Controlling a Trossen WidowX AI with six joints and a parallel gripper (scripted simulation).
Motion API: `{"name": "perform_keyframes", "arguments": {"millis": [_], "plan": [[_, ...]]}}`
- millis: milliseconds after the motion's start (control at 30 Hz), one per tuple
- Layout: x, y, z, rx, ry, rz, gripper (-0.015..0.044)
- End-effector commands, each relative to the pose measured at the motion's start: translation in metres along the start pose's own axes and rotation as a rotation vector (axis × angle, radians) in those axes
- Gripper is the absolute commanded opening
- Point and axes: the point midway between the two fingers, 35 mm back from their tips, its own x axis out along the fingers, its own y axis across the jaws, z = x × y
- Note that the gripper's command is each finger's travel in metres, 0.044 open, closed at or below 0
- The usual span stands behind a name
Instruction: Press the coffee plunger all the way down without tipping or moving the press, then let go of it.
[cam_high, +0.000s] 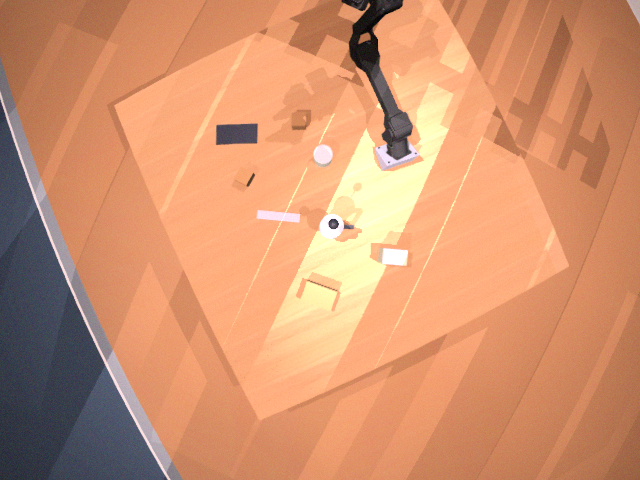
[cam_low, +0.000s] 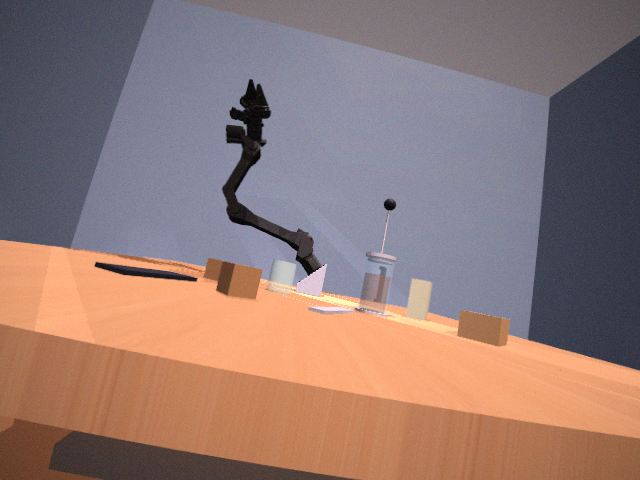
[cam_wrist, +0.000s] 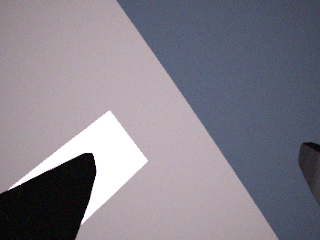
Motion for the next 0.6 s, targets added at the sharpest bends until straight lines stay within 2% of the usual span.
{"name": "perform_keyframes", "arguments": {"millis": [0,167,367,567], "plan": [[0.009,-0.012,-0.026,-0.088,0.018,-0.013,0.044],[0.021,-0.036,-0.06,-0.241,0.061,-0.053,0.044],[0.026,-0.053,-0.08,-0.322,0.094,-0.083,0.044],[0.036,-0.101,-0.123,-0.524,0.184,-0.173,0.044]]}}
